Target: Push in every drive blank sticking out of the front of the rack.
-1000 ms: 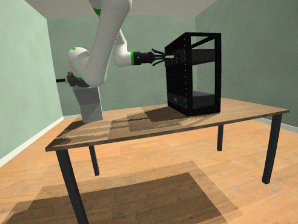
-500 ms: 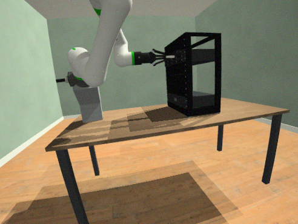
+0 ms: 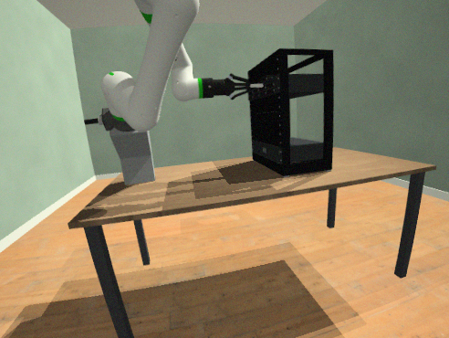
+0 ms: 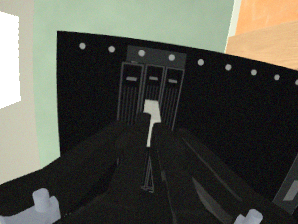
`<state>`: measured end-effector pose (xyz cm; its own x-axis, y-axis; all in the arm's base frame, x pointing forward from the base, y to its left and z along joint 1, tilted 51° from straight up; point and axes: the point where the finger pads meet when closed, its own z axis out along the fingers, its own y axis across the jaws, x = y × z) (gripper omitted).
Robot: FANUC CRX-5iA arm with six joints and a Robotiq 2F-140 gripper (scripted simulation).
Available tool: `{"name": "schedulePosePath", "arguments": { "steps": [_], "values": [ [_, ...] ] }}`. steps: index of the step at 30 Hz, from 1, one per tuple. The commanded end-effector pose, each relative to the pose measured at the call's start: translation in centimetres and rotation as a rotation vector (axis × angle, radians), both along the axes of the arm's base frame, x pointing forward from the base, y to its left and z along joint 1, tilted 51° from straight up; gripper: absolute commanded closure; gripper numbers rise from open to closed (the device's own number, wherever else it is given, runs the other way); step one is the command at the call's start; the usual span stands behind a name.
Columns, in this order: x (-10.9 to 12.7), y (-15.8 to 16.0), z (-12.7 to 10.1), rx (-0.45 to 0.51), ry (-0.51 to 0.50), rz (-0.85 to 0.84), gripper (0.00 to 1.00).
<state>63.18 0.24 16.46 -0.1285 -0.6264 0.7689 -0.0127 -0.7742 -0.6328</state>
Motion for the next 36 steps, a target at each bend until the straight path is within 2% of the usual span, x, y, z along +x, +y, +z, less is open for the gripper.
{"name": "schedulePosePath", "arguments": {
  "steps": [1, 36],
  "values": [
    [0.0, 0.1, 0.0, 0.0, -0.001, 0.001, 0.9],
    [2.0, -0.1, 0.2, 0.0, -0.001, 0.001, 0.9]
  ]
}}
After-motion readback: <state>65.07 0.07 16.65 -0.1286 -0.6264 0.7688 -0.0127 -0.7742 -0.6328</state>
